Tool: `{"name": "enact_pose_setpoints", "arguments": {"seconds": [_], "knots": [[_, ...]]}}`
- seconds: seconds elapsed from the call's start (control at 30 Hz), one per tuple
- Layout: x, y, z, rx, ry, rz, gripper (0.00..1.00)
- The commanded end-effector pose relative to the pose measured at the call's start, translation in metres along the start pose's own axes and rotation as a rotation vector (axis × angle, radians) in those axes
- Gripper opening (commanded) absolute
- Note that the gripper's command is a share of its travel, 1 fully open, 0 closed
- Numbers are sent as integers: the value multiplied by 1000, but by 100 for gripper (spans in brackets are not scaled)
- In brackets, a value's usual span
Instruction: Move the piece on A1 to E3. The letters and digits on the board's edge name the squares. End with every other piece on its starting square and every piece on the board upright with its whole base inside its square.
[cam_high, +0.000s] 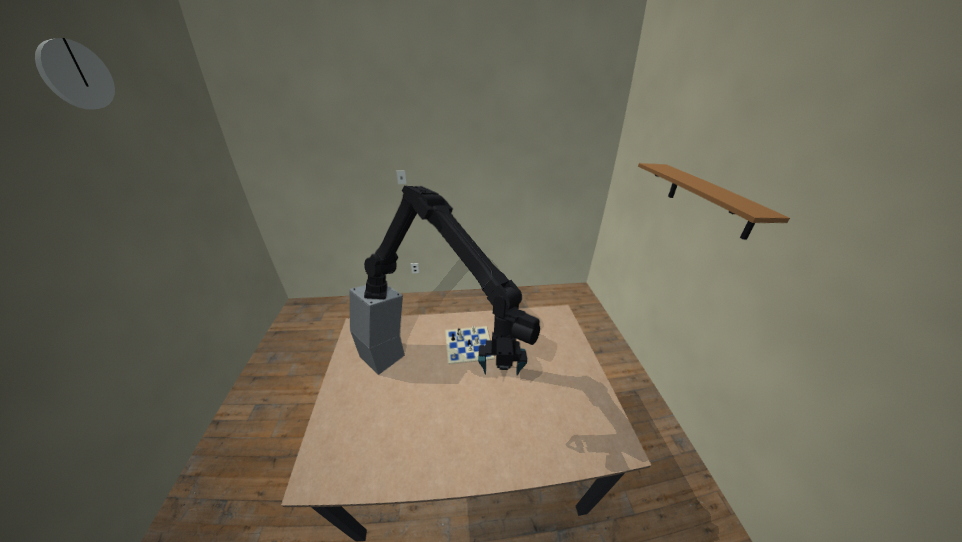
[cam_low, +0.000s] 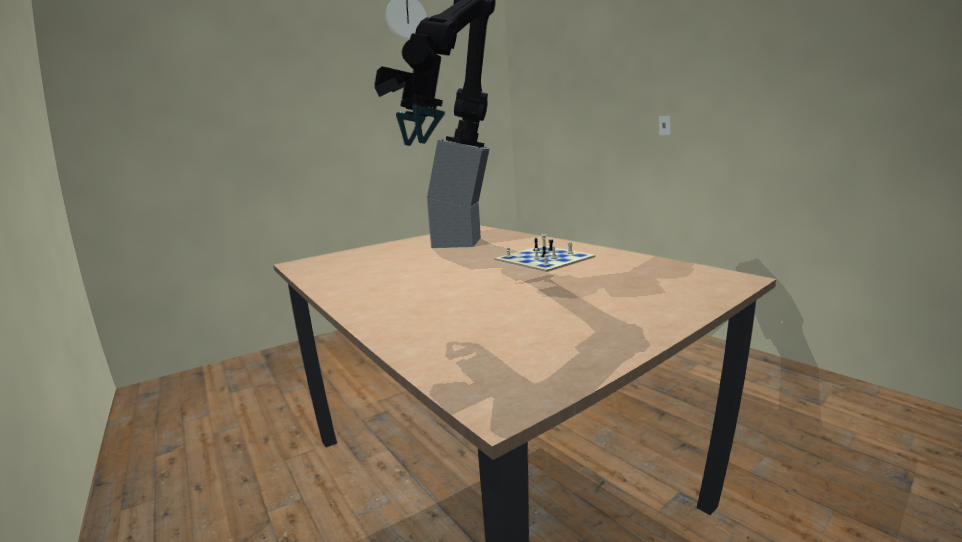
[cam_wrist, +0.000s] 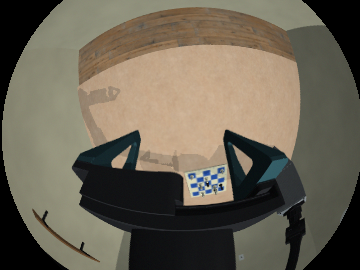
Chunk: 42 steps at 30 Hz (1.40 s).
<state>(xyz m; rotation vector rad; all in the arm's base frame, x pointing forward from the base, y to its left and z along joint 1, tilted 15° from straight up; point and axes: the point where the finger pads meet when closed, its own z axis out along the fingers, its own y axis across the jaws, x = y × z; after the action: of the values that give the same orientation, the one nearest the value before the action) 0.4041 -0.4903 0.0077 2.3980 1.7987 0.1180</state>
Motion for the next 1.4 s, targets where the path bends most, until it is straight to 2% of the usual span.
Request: {"name": "enact_pose_setpoints", "arguments": {"seconds": [0.0, 0.53, 0.57, 0.6, 0.7, 0.8, 0.83, 0.87, 0.9, 0.93, 0.97, 1.03, 1.1, 1.23, 1.27, 1.37], "knots": [[-3, 3, -6, -11, -8, 1, 100], [-3, 3, -6, -11, -8, 1, 100], [-12, 14, -20, -41, -32, 0, 100], [-4, 11, -15, -34, -25, -8, 100], [13, 17, -17, -54, -25, -48, 100], [48, 15, 4, -59, -5, -102, 100], [66, 12, 16, -58, 7, -128, 100], [69, 3, 36, -27, 27, -125, 100], [88, 0, 45, -30, 37, -155, 100], [106, 6, 31, -72, 24, -192, 100], [107, 3, 38, -61, 31, -191, 100], [153, -8, 52, -80, 51, -266, 100], [153, -8, 52, -80, 51, -266, 100], [250, -58, 86, -96, 110, -429, 100], [250, -58, 86, -96, 110, -429, 100], [311, -107, 101, -105, 153, -543, 100]]}}
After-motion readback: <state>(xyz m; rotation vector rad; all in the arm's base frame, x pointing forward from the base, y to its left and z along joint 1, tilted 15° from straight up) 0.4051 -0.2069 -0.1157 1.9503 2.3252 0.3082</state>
